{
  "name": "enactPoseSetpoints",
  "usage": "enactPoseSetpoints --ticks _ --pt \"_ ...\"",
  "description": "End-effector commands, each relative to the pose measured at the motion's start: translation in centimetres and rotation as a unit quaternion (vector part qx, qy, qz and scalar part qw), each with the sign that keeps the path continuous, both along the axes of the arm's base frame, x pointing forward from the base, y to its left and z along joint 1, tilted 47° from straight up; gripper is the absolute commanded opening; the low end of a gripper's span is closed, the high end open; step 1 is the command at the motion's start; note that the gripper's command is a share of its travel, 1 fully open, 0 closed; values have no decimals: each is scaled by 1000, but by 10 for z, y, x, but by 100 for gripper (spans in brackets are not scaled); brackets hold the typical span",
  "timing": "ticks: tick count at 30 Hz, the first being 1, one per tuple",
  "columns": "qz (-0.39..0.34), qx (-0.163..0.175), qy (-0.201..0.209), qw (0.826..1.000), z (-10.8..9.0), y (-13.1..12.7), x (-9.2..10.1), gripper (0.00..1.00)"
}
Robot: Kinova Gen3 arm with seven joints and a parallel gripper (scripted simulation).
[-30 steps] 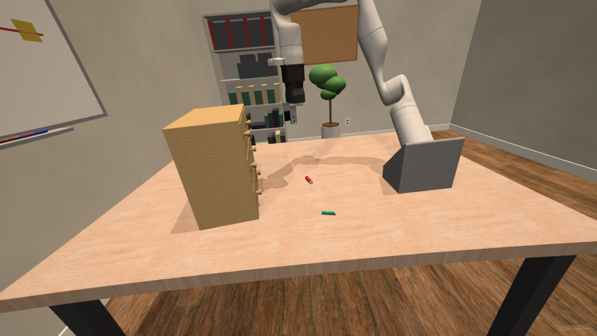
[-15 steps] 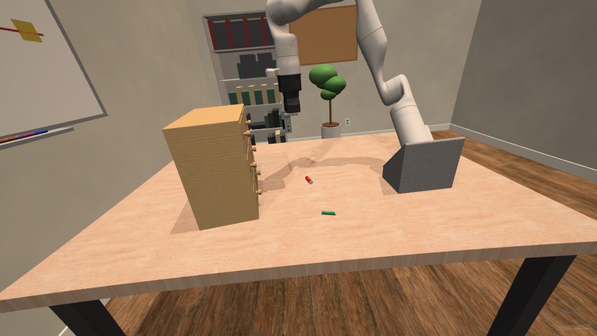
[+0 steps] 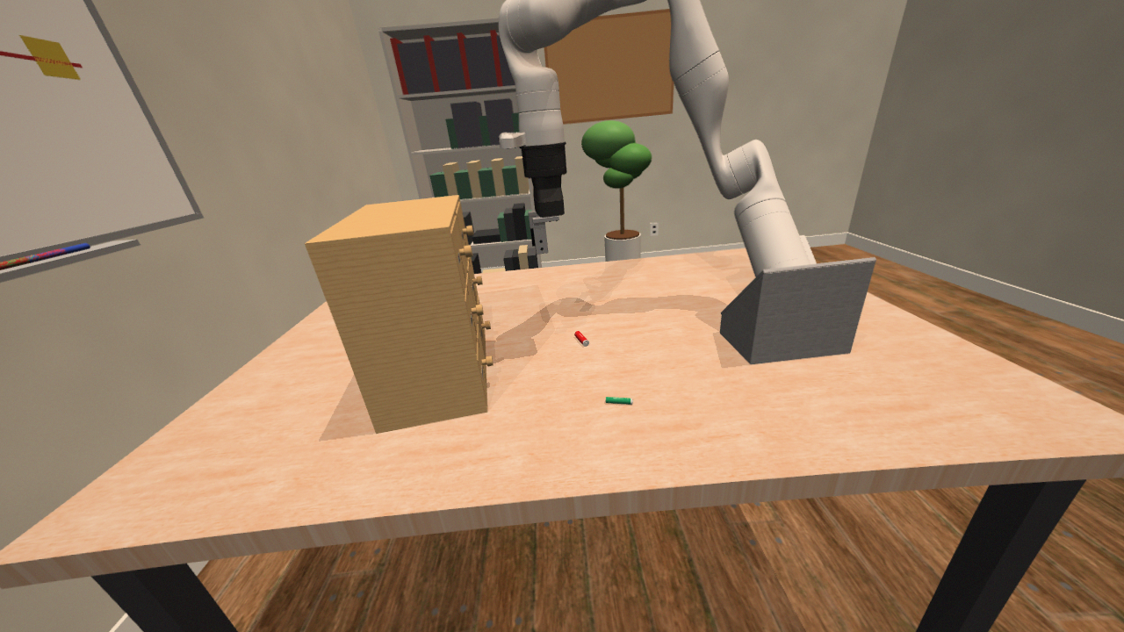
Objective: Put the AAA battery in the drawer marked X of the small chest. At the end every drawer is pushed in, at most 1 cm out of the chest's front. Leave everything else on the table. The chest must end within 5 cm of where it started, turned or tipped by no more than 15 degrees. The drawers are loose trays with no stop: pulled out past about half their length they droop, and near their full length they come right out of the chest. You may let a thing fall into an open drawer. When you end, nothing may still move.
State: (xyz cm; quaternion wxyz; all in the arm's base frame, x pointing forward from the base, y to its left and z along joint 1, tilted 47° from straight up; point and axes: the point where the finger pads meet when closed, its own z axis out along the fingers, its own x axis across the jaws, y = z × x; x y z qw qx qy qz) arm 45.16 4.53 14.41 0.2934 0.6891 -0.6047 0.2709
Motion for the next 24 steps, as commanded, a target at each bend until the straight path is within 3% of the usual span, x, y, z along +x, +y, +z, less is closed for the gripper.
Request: enactPoseSetpoints --ticks 1,24 --pt "1 0 0 1000 0 1 0 100" --pt "5 1 -4 1000 -1 0 1 100"
